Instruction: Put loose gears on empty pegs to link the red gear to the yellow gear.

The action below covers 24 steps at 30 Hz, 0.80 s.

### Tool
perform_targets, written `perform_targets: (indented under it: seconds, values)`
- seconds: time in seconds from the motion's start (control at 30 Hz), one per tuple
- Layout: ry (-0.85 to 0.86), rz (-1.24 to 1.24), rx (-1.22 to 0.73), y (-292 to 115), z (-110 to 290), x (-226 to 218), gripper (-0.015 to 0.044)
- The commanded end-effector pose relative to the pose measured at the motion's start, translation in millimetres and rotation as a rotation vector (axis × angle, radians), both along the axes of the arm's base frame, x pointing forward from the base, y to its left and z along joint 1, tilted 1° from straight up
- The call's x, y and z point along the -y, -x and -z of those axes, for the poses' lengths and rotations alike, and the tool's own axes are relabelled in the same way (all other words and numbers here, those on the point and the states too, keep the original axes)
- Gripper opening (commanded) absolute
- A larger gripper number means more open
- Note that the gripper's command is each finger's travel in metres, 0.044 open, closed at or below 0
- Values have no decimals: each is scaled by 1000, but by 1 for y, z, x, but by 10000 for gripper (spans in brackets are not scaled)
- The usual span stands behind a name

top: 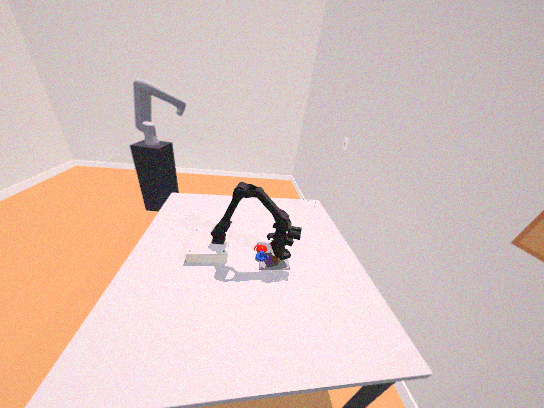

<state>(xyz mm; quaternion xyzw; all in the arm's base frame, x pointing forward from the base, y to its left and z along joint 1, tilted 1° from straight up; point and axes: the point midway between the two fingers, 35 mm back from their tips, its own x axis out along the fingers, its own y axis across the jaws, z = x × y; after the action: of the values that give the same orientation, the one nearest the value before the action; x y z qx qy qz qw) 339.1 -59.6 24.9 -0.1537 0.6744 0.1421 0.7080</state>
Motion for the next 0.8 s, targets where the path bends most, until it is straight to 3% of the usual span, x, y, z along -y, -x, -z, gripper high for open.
perform_targets:
  seconds: [0.0, 0.17, 0.37, 0.77]
  values:
    - [3, -14, -1, 0, 1, 1, 0]
    - [0, 41, 0, -1, 2, 0, 0]
    - [-4, 113, 0, 0, 0, 0, 140]
    - [-7, 175, 1, 3, -47, 0, 140]
